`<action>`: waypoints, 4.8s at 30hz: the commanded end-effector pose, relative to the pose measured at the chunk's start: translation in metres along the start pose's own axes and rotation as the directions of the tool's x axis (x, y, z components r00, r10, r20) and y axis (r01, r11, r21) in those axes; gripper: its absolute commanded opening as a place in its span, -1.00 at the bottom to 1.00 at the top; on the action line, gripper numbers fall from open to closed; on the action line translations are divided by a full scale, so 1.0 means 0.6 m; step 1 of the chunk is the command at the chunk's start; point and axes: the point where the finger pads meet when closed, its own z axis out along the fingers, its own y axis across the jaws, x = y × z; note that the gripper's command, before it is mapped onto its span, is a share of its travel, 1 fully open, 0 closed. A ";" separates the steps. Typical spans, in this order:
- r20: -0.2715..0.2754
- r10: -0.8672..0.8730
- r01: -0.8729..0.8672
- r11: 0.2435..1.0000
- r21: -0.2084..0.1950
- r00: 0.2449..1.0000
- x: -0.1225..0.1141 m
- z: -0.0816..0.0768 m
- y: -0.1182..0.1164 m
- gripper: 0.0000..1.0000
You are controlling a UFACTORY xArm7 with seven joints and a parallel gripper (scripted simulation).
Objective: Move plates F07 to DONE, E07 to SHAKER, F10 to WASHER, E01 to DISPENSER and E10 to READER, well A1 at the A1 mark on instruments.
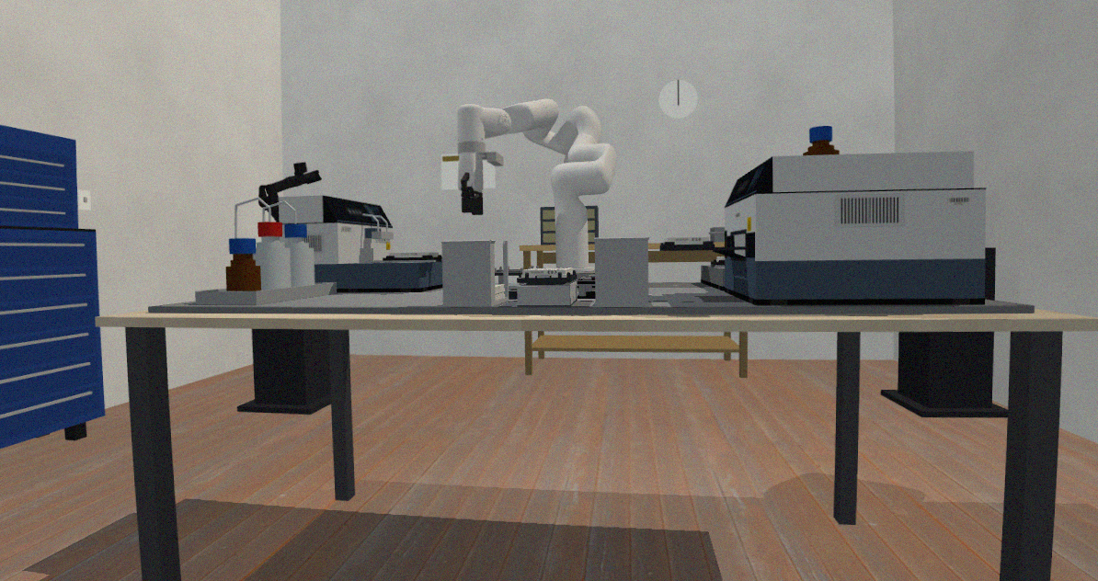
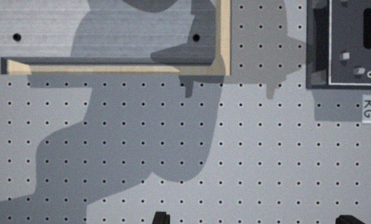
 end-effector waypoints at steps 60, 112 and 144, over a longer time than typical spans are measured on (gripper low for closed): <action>0.002 0.001 -0.001 1.000 -0.004 1.000 0.215 -0.002 0.189 1.00; 0.000 0.000 0.000 1.000 -0.005 1.000 0.441 -0.002 0.295 1.00; 0.000 0.001 -0.001 1.000 -0.005 1.000 0.441 -0.002 0.295 1.00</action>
